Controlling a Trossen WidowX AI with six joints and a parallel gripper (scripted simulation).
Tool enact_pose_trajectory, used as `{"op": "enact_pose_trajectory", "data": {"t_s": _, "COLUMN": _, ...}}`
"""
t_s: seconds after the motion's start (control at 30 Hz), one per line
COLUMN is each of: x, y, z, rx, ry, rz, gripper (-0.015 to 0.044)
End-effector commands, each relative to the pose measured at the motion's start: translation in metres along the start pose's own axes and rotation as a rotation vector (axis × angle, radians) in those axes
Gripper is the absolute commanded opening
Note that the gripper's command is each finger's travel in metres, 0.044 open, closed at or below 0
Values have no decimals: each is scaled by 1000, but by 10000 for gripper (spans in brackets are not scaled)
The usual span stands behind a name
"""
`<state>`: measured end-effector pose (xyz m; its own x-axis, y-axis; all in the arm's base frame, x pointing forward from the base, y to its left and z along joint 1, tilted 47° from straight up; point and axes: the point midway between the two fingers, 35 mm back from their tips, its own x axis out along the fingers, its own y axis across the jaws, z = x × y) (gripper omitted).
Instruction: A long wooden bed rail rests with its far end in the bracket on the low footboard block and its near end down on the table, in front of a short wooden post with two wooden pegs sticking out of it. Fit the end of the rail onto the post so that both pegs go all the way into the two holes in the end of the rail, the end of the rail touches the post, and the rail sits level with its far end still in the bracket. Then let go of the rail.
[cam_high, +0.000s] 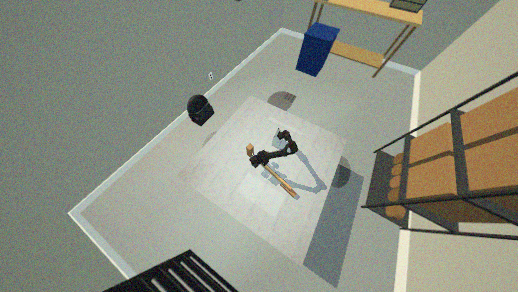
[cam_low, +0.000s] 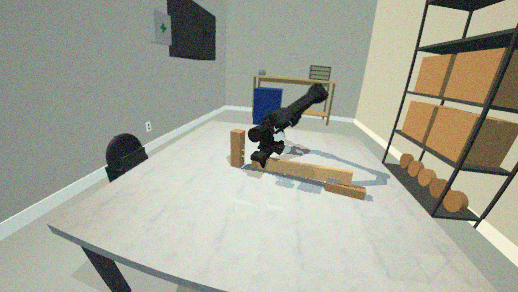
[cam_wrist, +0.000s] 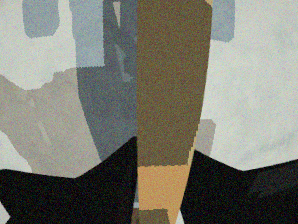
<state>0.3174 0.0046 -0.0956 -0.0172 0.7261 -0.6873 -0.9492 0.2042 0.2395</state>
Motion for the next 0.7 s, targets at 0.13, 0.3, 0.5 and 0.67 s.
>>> {"op": "enact_pose_trajectory", "data": {"t_s": 0.13, "x": -10, "y": -6, "z": 0, "rx": -3, "ry": -9, "rz": -20, "gripper": 0}}
{"op": "enact_pose_trajectory", "data": {"t_s": 0.3, "x": -13, "y": -6, "z": 0, "rx": -3, "ry": -9, "rz": -21, "gripper": 0}}
{"op": "enact_pose_trajectory", "data": {"t_s": 0.5, "x": -16, "y": -6, "z": 0, "rx": -3, "ry": -8, "rz": -21, "gripper": 0}}
{"op": "enact_pose_trajectory", "data": {"t_s": 0.67, "x": -18, "y": -6, "z": 0, "rx": -3, "ry": -8, "rz": -21, "gripper": 0}}
